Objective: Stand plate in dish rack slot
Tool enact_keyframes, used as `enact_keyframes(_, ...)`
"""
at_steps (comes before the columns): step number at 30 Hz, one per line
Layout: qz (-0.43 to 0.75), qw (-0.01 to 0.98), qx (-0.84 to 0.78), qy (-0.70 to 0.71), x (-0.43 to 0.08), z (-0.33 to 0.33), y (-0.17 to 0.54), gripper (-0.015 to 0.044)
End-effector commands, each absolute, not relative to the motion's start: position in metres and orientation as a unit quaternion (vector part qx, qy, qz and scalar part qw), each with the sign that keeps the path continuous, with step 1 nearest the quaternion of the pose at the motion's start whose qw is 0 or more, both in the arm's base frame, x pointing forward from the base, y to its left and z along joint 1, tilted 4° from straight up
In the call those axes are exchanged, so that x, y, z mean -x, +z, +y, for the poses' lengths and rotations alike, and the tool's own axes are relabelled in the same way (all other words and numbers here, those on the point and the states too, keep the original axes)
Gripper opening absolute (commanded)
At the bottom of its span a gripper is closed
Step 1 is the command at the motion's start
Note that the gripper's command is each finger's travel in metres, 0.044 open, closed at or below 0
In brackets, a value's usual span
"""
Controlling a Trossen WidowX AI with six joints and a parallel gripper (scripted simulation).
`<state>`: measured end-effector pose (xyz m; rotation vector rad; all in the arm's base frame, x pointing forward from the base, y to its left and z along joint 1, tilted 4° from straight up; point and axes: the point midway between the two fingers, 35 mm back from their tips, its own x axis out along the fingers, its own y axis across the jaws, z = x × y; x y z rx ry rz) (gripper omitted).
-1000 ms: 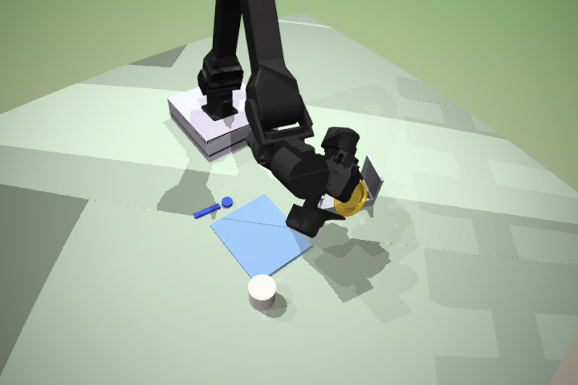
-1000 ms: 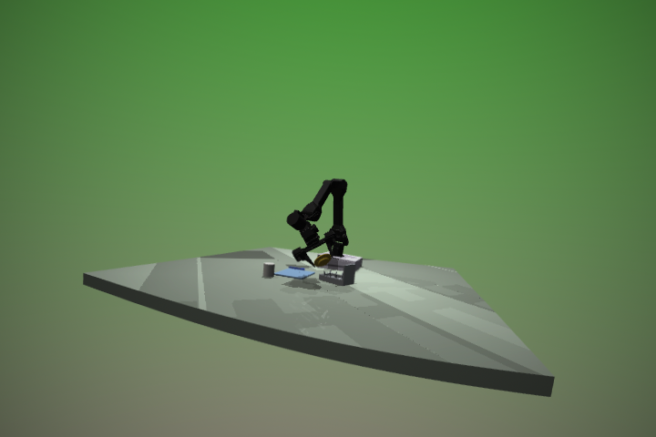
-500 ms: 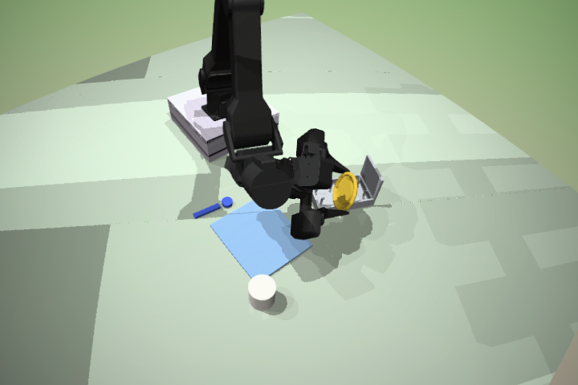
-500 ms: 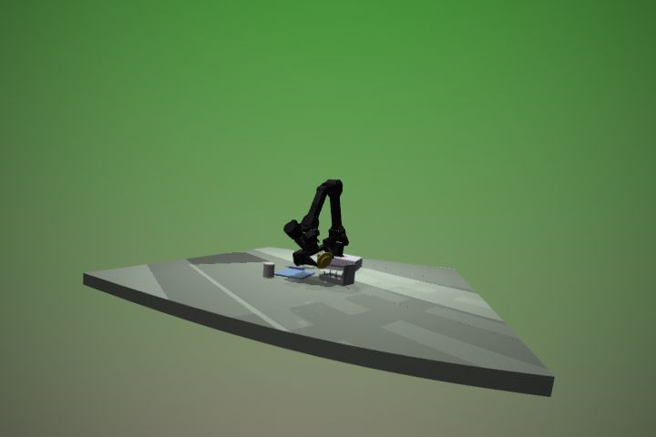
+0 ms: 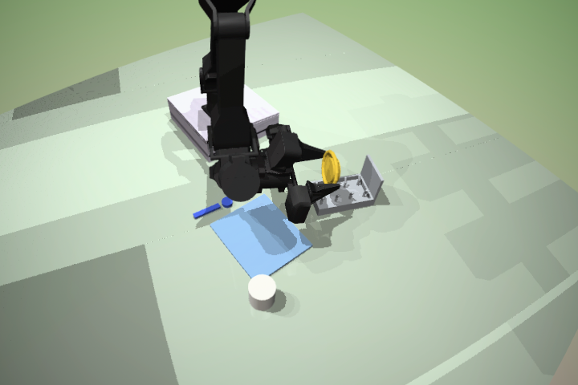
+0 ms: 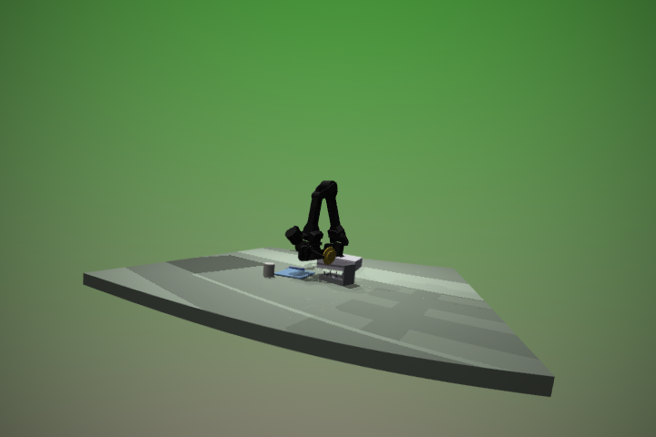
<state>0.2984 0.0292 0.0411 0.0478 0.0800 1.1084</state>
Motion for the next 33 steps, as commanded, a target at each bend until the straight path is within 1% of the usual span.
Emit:
enact_keyframes(1,0.006,0.844,-0.01,0.535,-0.288,0.031,0.041,0.0)
enact_keyframes(33,0.013,0.843,0.0,0.538,-0.297,0.039,0.018,0.0)
